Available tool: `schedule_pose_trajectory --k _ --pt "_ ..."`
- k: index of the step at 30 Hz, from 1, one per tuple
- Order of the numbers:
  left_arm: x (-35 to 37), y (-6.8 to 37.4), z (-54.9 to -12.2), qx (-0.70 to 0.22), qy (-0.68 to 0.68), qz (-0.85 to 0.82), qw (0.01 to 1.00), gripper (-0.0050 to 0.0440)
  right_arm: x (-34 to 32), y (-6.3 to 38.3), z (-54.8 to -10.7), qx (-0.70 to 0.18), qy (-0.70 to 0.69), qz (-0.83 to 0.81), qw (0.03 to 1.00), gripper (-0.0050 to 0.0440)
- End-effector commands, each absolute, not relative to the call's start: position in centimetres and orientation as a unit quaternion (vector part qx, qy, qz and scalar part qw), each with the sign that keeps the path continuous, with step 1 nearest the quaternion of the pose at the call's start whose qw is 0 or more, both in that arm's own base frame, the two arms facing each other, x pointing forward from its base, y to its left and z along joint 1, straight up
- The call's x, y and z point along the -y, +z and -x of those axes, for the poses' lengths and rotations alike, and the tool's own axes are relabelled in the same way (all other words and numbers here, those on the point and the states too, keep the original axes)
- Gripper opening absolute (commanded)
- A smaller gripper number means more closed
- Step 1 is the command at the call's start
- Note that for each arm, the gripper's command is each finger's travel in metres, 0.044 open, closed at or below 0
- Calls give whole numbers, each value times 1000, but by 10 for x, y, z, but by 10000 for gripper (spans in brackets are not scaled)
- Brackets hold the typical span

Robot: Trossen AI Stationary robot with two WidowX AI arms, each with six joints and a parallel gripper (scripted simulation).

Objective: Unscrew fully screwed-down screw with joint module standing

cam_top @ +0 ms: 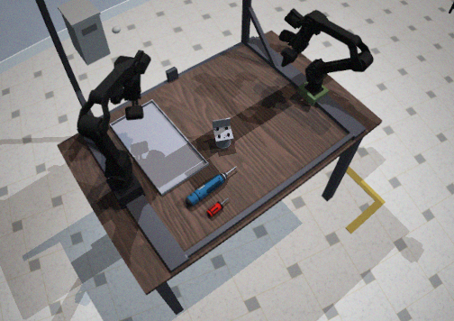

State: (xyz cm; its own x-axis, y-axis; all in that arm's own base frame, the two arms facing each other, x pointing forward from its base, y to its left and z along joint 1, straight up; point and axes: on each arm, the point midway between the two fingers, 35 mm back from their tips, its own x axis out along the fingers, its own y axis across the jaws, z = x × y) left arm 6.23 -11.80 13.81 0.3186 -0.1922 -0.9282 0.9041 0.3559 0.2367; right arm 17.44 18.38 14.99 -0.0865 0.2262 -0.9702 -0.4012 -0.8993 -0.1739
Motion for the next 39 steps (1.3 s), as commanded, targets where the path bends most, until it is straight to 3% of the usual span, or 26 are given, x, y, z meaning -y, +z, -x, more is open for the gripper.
schedule_pose_trajectory --k 1,23,39 --pt "115 138 -75 -426 -384 -395 718 440 -159 157 -185 -123 692 642 307 440" --pt "99 136 -127 -397 -328 -333 790 440 -49 153 -198 -357 409 474 693 440" --pt "86 133 -171 -373 -278 -277 841 440 19 138 -184 -409 130 257 866 440"
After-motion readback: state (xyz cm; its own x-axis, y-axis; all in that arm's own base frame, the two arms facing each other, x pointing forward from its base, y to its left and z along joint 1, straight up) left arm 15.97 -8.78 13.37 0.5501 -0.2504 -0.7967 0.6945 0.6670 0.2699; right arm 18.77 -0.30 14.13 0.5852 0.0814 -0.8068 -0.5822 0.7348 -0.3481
